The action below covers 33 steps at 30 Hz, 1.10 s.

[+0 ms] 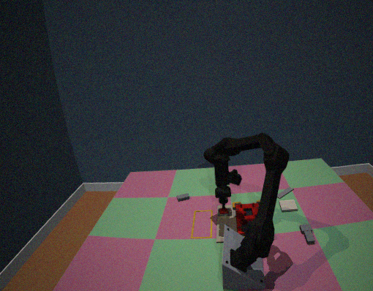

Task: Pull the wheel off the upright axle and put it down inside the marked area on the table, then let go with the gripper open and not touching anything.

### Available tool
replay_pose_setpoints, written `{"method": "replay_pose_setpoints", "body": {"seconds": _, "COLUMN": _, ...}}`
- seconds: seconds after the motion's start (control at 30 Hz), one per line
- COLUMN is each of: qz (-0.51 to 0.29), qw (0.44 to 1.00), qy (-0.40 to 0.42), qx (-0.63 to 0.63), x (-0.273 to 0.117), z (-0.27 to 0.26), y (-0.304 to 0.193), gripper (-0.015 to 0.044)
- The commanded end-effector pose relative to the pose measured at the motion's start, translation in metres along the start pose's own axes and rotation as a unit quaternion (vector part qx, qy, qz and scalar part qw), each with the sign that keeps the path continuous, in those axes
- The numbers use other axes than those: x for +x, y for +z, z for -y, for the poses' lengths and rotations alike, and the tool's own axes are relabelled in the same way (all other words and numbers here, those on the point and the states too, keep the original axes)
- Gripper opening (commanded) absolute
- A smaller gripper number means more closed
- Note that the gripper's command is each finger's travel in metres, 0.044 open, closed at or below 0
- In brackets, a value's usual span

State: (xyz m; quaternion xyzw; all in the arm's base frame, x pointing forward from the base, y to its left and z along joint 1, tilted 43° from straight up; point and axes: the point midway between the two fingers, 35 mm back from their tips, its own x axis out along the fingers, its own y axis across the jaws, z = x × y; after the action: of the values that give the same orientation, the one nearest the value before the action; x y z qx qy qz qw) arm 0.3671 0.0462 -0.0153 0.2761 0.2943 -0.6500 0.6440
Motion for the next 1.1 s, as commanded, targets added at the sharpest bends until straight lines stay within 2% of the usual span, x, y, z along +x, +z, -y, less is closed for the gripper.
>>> {"method": "replay_pose_setpoints", "body": {"seconds": 0.0, "qz": -0.003, "qw": 1.0, "qy": 0.001, "qx": 0.002, "x": -0.013, "z": -0.001, "y": -0.001, "gripper": 0.0}}
{"method": "replay_pose_setpoints", "body": {"seconds": 0.13, "qz": -0.003, "qw": 1.0, "qy": 0.001, "qx": 0.002, "x": -0.032, "z": 0.0, "y": 0.0, "gripper": 0.0}}
{"method": "replay_pose_setpoints", "body": {"seconds": 0.27, "qz": -0.002, "qw": 1.0, "qy": 0.003, "qx": -0.001, "x": -0.027, "z": 0.001, "y": -0.005, "gripper": 0.0}}
{"method": "replay_pose_setpoints", "body": {"seconds": 0.77, "qz": -0.006, "qw": 1.0, "qy": 0.001, "qx": 0.001, "x": -0.034, "z": 0.061, "y": -0.094, "gripper": 0.0}}
{"method": "replay_pose_setpoints", "body": {"seconds": 1.07, "qz": -0.006, "qw": 1.0, "qy": 0.001, "qx": 0.001, "x": -0.022, "z": 0.064, "y": -0.097, "gripper": 0.0}}
